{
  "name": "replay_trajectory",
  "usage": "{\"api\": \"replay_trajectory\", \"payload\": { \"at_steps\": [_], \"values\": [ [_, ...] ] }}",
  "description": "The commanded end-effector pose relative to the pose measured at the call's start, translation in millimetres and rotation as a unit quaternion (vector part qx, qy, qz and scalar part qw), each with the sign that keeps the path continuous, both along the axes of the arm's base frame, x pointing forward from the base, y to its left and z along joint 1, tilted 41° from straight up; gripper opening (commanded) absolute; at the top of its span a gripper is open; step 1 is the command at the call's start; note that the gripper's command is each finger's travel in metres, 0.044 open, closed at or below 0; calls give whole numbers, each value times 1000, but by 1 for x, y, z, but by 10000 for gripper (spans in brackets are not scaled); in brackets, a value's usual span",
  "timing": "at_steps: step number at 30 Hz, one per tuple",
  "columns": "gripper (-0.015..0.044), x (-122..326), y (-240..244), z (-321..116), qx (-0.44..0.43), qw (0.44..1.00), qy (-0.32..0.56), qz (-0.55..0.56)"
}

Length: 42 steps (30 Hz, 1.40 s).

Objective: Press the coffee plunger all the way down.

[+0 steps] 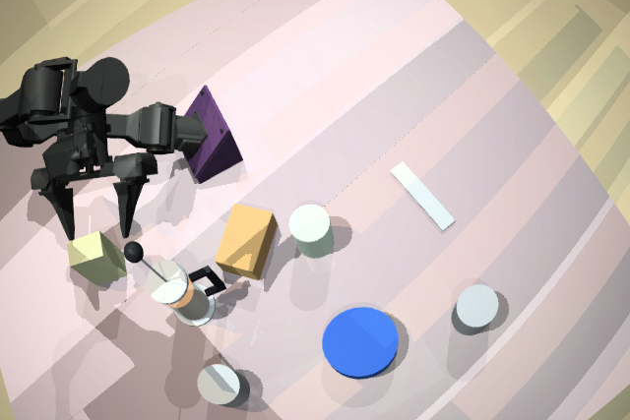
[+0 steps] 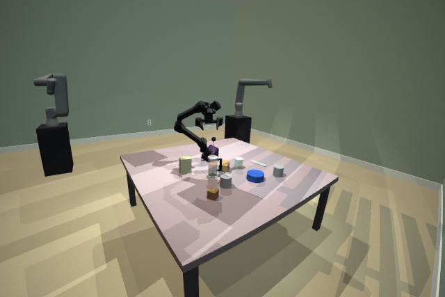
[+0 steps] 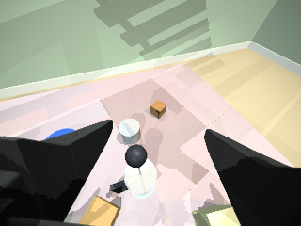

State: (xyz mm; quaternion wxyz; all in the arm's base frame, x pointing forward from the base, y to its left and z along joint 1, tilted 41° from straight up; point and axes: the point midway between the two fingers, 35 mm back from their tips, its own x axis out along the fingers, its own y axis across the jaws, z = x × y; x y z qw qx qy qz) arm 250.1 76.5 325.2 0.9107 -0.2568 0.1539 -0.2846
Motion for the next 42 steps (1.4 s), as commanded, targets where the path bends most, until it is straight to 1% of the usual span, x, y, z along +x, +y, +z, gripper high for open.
{"api": "replay_trajectory", "payload": {
  "at_steps": [1, 8, 29, 42],
  "values": [
    [440, -24, 33, -17, -8, 997, -18, 76],
    [440, -21, 0, -58, -28, 999, 14, 18],
    [440, -7, -9, -71, -16, 1000, 18, 4],
    [440, 6, -17, -70, -12, 1000, 11, -2]
  ]
}}
